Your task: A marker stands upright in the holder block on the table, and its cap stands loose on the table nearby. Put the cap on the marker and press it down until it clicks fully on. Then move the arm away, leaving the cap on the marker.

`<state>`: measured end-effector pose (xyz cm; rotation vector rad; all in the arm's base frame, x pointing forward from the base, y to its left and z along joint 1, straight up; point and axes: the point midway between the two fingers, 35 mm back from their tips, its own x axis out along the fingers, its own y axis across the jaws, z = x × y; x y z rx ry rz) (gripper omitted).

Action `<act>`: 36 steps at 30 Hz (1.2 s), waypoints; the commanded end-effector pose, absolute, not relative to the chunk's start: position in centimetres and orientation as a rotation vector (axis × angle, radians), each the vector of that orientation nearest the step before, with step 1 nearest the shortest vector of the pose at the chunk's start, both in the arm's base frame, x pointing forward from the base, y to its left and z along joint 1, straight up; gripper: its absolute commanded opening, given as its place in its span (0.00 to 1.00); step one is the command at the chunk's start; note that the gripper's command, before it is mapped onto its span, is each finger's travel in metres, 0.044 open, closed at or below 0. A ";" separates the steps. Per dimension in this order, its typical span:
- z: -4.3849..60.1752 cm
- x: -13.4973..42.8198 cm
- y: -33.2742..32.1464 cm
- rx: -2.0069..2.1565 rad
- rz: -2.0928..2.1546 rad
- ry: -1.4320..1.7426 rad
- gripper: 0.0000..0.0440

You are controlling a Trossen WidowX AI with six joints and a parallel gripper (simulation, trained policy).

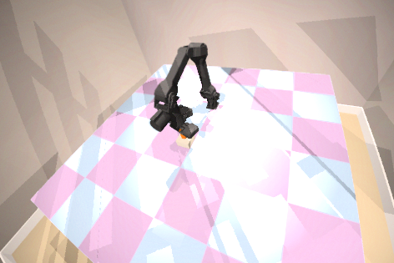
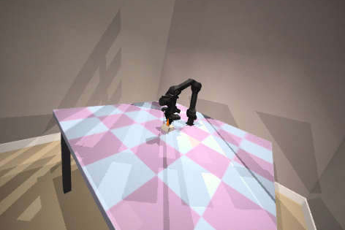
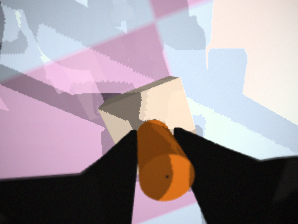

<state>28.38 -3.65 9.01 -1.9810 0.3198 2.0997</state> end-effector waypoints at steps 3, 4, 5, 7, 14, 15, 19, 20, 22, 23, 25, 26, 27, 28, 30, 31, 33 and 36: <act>7.8 27.6 -4.9 -1.980 2.158 0.353 0.28; 7.8 27.6 -4.9 -1.981 2.158 0.352 0.28; 7.8 27.6 -4.9 -1.981 2.158 0.352 0.28; 7.8 27.6 -4.9 -1.981 2.158 0.352 0.29; 8.1 27.8 -5.1 -2.020 2.161 0.330 0.33; 8.2 27.8 -5.1 -2.030 2.159 0.325 0.34; 8.2 27.4 -4.8 -2.025 2.175 0.295 0.40; 8.2 27.2 -4.7 -2.021 2.180 0.287 0.42; 8.2 26.9 -4.5 -2.016 2.188 0.270 0.46; 8.2 26.8 -4.4 -2.014 2.191 0.262 0.48; 8.3 26.6 -4.3 -2.015 2.193 0.247 0.54; 8.4 26.5 -4.2 -2.017 2.192 0.241 0.60; 8.5 26.4 -4.1 -2.020 2.190 0.234 0.65; 8.6 26.3 -4.1 -2.024 2.188 0.228 0.71; 8.7 26.2 -4.0 -2.033 2.183 0.217 0.83; 8.8 26.1 -3.9 -2.040 2.180 0.212 0.89; 9.0 26.1 -3.9 -2.058 2.169 0.203 1.00; 9.7 26.3 -3.8 -2.095 2.140 0.192 1.00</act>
